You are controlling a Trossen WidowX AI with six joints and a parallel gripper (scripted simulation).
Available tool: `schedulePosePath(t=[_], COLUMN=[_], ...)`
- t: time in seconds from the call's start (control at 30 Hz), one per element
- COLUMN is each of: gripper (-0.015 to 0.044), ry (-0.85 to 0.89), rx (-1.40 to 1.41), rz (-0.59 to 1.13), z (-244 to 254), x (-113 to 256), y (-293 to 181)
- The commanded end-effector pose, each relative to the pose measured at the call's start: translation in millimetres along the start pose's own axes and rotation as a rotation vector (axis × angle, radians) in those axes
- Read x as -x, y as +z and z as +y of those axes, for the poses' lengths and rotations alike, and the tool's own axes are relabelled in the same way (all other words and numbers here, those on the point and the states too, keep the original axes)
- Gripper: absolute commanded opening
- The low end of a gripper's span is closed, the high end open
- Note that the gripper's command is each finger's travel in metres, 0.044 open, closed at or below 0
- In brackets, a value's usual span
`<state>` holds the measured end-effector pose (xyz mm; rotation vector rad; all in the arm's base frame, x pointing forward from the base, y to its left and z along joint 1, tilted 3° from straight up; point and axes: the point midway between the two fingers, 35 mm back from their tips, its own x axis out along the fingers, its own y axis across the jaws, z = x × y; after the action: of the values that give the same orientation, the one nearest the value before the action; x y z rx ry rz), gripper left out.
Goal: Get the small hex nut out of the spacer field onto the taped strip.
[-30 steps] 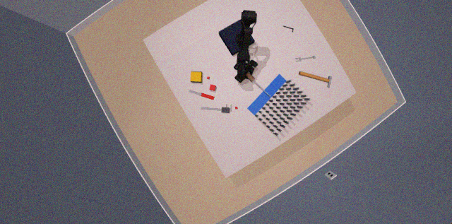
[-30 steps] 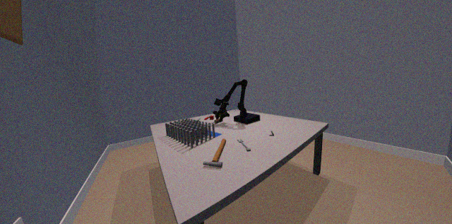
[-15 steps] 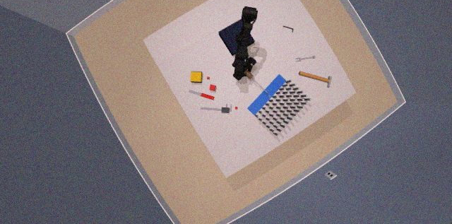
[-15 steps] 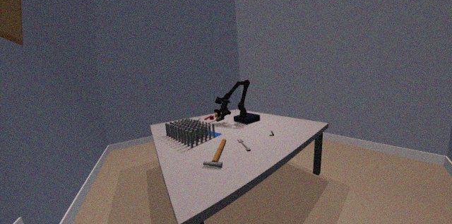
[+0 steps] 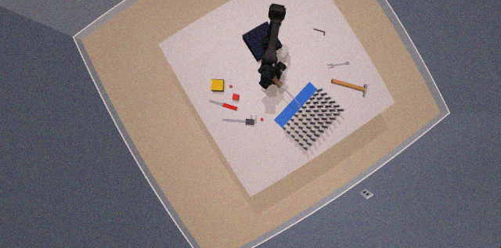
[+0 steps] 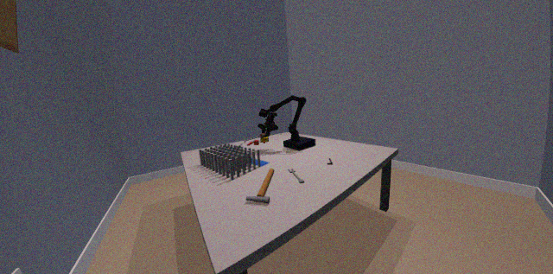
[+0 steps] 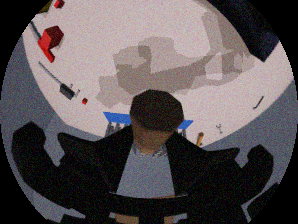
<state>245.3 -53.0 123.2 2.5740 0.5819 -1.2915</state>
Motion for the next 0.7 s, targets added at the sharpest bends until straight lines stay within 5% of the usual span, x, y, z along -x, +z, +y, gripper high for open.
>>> schedulePosePath(t=[0.0, 0.67], gripper=[0.0, 0.0], ry=[0.008, -0.172], rx=[0.016, 0.268], rz=[0.017, -0.002], z=[-2, -42], x=[23, -1], y=[-16, -66])
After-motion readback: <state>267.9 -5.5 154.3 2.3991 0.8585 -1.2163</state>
